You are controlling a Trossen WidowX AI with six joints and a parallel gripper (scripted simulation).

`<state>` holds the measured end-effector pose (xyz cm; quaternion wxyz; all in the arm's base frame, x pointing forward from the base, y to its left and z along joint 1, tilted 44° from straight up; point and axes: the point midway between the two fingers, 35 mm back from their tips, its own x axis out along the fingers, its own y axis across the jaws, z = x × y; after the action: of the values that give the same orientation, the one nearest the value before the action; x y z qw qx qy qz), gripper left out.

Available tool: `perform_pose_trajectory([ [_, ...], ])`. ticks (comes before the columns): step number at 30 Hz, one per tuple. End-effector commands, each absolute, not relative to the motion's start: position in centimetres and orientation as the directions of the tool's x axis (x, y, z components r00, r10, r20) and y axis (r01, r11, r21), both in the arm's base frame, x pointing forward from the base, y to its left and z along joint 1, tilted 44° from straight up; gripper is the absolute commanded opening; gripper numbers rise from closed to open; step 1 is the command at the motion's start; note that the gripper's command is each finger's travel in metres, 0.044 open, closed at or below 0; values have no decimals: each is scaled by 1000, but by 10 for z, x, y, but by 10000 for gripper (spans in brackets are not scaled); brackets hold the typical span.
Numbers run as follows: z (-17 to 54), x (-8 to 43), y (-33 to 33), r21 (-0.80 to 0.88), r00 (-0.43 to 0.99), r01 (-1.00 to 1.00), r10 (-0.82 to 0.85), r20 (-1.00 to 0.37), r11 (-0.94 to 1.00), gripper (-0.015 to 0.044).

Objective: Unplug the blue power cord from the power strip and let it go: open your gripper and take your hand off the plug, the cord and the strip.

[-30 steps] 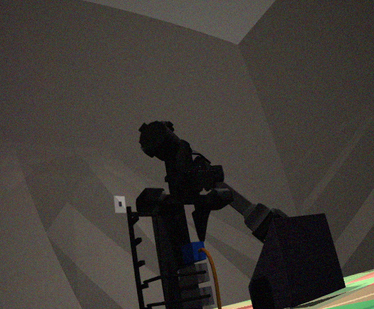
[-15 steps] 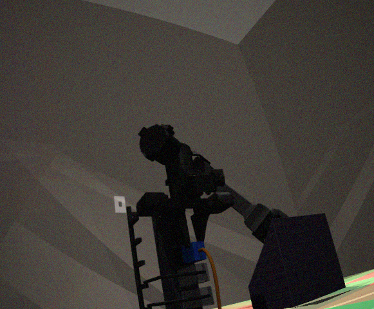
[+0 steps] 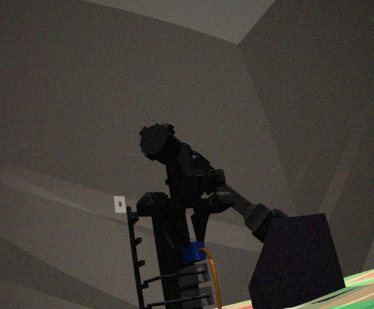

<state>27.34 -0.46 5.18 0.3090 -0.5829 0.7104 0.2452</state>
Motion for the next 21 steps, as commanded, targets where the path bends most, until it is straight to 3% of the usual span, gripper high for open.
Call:
perform_pose_trajectory([
  [1,43,277,6,-13,-125,-980,-666,-735,199,0],
  [21,23,283,31,-14,-123,-980,-665,-736,197,0],
])
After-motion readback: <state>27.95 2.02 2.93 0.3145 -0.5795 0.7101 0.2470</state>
